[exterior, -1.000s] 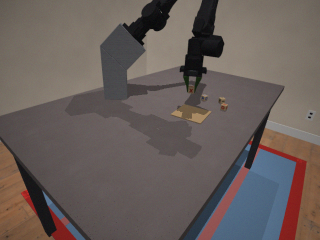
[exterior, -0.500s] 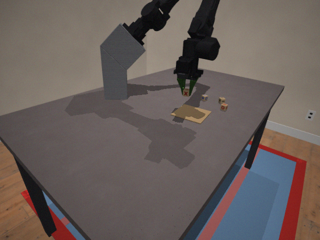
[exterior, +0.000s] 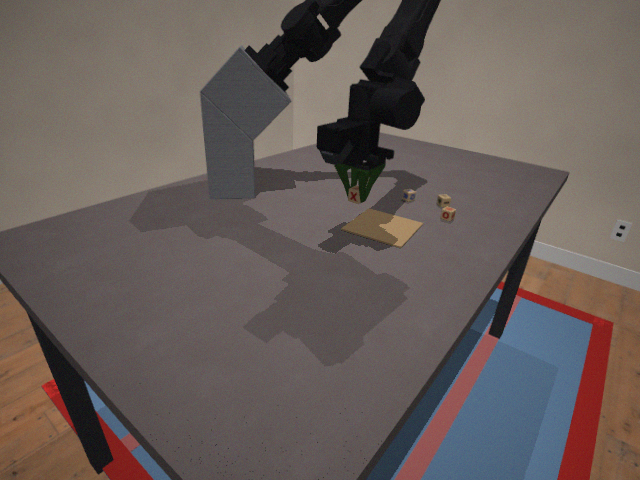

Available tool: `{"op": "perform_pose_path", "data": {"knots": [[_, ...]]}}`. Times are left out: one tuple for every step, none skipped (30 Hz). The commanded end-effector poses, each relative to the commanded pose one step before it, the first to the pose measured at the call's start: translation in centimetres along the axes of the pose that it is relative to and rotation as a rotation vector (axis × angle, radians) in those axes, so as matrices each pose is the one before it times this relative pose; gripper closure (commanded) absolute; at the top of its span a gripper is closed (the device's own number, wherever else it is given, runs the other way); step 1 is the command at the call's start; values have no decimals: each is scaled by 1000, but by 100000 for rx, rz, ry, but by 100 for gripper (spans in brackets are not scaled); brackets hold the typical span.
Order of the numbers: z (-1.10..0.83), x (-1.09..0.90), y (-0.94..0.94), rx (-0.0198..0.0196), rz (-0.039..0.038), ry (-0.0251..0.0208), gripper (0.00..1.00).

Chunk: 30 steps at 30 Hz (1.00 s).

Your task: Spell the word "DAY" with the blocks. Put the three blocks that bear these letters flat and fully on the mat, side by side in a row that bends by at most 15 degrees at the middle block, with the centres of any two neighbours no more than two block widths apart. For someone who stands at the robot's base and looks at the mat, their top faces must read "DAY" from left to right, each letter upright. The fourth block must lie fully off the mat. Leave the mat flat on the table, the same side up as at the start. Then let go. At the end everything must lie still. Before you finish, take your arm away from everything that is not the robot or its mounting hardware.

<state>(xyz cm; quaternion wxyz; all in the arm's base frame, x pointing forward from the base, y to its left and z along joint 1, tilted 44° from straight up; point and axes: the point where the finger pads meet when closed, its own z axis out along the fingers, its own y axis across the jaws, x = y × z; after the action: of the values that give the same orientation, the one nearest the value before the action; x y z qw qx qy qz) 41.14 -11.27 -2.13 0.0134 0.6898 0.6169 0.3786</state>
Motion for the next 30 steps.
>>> {"op": "perform_pose_path", "data": {"knots": [[-259,-914,287,-1173,3147,-1140,80],[209,168,70,18,-705,188,80],[233,218,75,111,-720,230,80],[347,346,22,491,-758,432,80],[193,61,46,79,-218,28,80],[177,-22,59,-54,-67,-88,80],[0,0,0,0,0,0,80],[0,0,0,0,0,0,80],[219,4,65,-102,-69,53,80],[263,-32,77,-80,-93,-144,80],[309,-13,95,-129,-106,-26,80],[361,11,-33,34,40,20,80],[398,12,-36,37,44,22,80],[429,13,-39,40,47,23,80],[456,14,-42,43,49,23,80],[477,14,-43,45,51,23,80],[492,14,-44,47,52,23,80],[501,14,-45,48,52,22,80],[505,13,-45,49,52,21,80],[502,13,-44,49,51,20,80],[494,12,-43,48,49,18,80],[480,12,-42,46,47,17,80],[460,11,-39,44,44,15,80],[0,0,0,0,0,0,80],[0,0,0,0,0,0,80],[436,10,-37,42,41,14,80],[407,9,-34,39,38,12,80],[373,8,-30,36,34,10,80],[337,7,-25,29,28,8,80],[298,4,-7,4,8,5,80]]}}
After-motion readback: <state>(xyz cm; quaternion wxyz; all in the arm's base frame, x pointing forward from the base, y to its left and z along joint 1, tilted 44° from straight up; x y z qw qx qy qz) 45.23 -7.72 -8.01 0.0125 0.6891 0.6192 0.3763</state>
